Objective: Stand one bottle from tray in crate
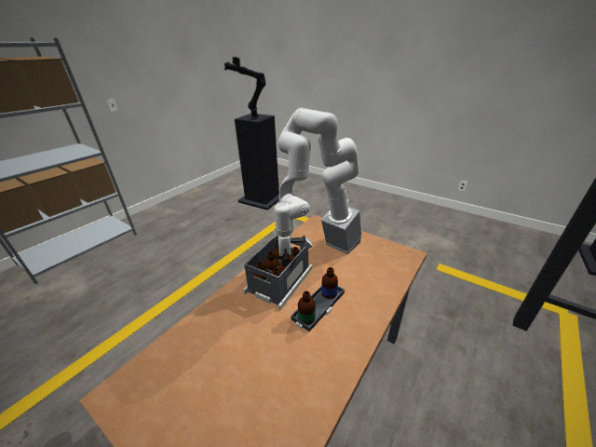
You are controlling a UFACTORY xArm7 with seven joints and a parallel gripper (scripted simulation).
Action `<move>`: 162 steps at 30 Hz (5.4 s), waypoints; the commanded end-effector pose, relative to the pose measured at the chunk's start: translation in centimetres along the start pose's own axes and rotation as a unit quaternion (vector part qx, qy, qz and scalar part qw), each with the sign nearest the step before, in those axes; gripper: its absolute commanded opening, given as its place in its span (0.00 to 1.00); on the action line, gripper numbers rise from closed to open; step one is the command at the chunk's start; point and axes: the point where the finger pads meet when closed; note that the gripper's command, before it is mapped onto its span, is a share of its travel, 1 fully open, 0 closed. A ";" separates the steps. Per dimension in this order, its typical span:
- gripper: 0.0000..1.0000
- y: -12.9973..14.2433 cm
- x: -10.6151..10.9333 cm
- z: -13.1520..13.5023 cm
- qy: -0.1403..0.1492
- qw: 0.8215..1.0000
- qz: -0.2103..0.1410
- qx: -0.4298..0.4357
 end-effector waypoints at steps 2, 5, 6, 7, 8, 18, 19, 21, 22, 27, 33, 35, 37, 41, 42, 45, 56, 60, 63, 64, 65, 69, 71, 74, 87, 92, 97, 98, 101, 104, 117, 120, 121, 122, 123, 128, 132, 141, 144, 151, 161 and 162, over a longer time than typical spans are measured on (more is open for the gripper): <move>0.00 0.0 0.0 0.0 0.001 1.000 0.000 0.000; 0.00 0.0 0.0 0.0 0.001 1.000 0.000 0.000; 0.00 0.0 0.0 0.0 0.001 1.000 0.000 0.000; 0.00 0.0 0.0 0.0 0.001 1.000 0.000 0.000; 0.00 0.0 0.0 0.0 0.001 1.000 0.000 0.000; 0.65 0.0 0.0 0.0 0.001 1.000 0.000 0.000; 0.65 0.0 0.0 0.0 0.001 1.000 0.000 0.000; 0.65 0.0 0.0 0.0 0.001 1.000 0.000 0.000; 0.65 0.0 0.0 0.0 0.001 1.000 0.000 0.000; 0.65 0.0 0.0 0.0 0.001 1.000 0.000 0.000; 0.65 0.0 0.0 0.0 0.001 1.000 0.000 0.000; 0.65 0.0 0.0 0.0 0.001 1.000 0.000 0.000; 0.65 0.0 0.0 0.0 0.001 1.000 0.000 0.000; 0.65 0.0 0.0 0.0 0.001 1.000 0.000 0.000; 0.65 0.0 0.0 0.0 0.001 1.000 0.000 0.000; 0.65 0.0 0.0 0.0 0.001 1.000 0.000 0.000; 0.65 0.0 0.0 0.0 0.001 1.000 0.000 0.000; 0.65 0.0 0.0 0.0 0.001 1.000 0.000 0.000; 0.65 0.0 0.0 0.0 0.001 1.000 0.000 0.000; 0.65 0.0 0.0 0.1 0.001 1.000 0.000 0.000; 0.65 0.0 0.0 0.1 0.001 1.000 0.001 0.000; 0.65 0.0 0.1 0.1 0.001 1.000 0.001 0.000; 0.65 0.0 0.1 0.1 0.001 1.000 0.001 0.000; 0.65 0.0 0.2 0.1 0.001 1.000 0.001 0.000; 0.65 0.0 1.1 0.1 0.001 1.000 0.001 0.000; 0.65 0.0 2.1 0.0 0.001 1.000 0.000 0.000; 0.65 0.0 4.0 0.0 0.001 1.000 0.000 0.000; 0.65 0.0 4.4 0.0 0.001 1.000 0.000 0.000; 0.65 0.0 5.5 0.0 0.001 1.000 0.000 0.000; 0.65 0.0 5.9 0.0 0.001 1.000 0.000 0.000; 0.65 0.0 8.3 0.0 0.001 1.000 0.000 0.000; 0.65 0.0 8.4 0.0 0.001 1.000 0.000 0.000; 0.65 0.0 8.4 0.0 0.001 1.000 0.000 0.000; 0.65 0.0 8.4 0.0 0.001 1.000 0.000 0.000; 0.65 0.0 8.4 0.0 0.001 1.000 0.000 0.000; 0.00 0.0 8.4 0.0 0.001 1.000 0.000 0.000; 0.00 0.0 8.4 0.0 0.001 1.000 0.000 0.000; 0.00 0.0 8.4 0.0 0.001 1.000 0.000 0.000; 0.00 0.0 8.4 0.0 0.001 1.000 0.000 0.000; 0.00 0.0 8.4 0.0 0.001 1.000 0.000 0.000; 0.00 0.0 8.4 0.0 0.001 1.000 0.000 0.000; 0.00 0.0 8.4 0.0 0.001 1.000 0.000 0.000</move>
Point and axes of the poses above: the point where the finger pads meet when closed, its own x axis back along the fingers, its own z axis across the jaws, y = z × x, and after that the axes turned 14 degrees about x, right-handed
